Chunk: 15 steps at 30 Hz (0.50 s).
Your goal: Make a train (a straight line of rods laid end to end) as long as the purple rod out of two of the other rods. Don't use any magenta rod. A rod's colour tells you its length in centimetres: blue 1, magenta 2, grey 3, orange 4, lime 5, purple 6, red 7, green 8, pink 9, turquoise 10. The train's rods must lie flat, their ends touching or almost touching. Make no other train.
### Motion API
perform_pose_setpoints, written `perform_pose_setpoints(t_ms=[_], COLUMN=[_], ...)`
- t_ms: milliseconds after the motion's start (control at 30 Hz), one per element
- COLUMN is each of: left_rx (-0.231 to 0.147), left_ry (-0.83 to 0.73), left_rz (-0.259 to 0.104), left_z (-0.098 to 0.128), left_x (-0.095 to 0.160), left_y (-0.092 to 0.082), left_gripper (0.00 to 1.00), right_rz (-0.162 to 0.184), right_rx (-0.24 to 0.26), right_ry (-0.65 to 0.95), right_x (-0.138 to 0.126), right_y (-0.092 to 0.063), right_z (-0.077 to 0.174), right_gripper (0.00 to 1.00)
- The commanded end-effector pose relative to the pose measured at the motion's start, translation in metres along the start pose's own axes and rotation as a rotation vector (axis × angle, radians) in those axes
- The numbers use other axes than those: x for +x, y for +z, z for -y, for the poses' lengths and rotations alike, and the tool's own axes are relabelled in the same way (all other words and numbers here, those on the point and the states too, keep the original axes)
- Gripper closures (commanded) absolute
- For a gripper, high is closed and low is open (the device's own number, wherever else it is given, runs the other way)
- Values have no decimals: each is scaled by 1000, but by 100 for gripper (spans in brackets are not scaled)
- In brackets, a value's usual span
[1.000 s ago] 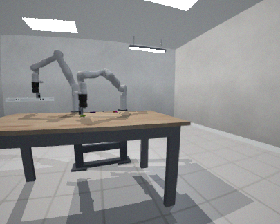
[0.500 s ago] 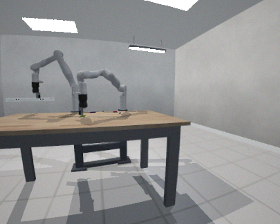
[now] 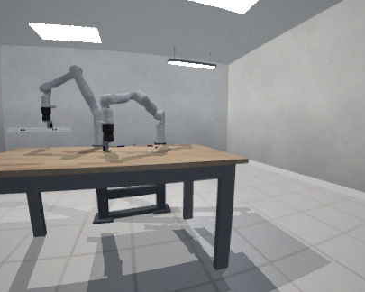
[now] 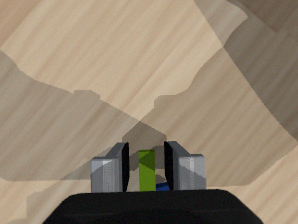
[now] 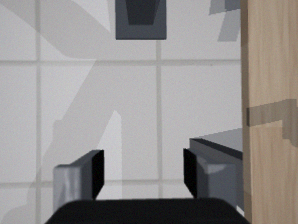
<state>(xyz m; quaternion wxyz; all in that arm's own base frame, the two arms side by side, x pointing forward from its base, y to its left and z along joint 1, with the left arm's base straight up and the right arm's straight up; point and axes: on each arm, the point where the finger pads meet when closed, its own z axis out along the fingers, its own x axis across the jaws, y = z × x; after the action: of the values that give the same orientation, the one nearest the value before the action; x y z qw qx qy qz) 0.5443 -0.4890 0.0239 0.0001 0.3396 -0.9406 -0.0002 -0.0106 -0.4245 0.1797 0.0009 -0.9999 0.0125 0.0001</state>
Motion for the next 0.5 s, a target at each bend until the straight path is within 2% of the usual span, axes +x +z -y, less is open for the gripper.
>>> perform_pose_setpoints(t_ms=[0, 467], left_rx=[3, 3], left_ry=[0, 0], left_rz=[1, 1], left_z=[1, 1], left_x=[0, 0], left_y=[-1, 1], left_gripper=[46, 46], right_rz=[0, 0], right_rx=[-2, -2], right_ry=[0, 0], right_x=[0, 0], right_y=[-1, -1], right_z=[0, 0], right_gripper=[0, 0])
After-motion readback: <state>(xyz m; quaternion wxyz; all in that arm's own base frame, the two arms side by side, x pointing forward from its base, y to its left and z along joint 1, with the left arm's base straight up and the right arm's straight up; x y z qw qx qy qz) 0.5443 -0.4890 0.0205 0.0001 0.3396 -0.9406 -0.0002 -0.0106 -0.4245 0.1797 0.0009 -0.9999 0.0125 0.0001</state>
